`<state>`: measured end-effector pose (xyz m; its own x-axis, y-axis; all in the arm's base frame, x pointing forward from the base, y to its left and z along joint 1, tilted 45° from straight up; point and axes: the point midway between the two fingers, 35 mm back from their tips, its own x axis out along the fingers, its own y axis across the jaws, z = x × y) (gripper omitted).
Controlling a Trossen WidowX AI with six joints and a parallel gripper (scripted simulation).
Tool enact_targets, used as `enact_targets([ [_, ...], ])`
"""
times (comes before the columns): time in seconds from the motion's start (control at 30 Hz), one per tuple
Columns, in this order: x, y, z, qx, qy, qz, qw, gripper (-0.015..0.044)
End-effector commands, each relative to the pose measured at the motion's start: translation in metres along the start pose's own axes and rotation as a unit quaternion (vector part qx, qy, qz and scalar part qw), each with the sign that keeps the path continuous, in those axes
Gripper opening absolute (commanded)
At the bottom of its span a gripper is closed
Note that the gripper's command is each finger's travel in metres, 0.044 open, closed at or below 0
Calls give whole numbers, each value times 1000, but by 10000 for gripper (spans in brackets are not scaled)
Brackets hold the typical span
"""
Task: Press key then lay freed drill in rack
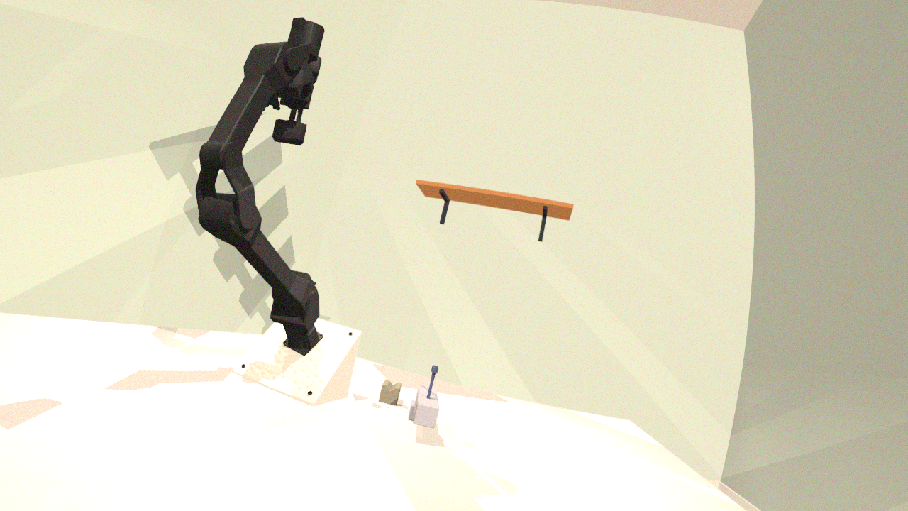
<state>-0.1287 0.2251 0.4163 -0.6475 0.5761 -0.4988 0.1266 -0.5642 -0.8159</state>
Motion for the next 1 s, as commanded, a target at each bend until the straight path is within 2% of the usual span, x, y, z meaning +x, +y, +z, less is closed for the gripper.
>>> enact_targets([
  [0.0, 0, 0, 0, 0, 0, 0, 1000, 374],
  [0.3, 2, 1, -5, 12, 8, 3, 1000, 137],
  [0.47, 17, 12, -63, 147, 98, 27, 984, 6],
  [0.57, 22, 27, -111, 256, 171, 39, 951, 0],
  [0.7, 20, 55, -175, 391, 275, 46, 877, 0],
  [0.83, 6, 92, -232, 511, 373, 41, 774, 0],
  [0.97, -17, 137, -279, 607, 461, 28, 647, 0],
])
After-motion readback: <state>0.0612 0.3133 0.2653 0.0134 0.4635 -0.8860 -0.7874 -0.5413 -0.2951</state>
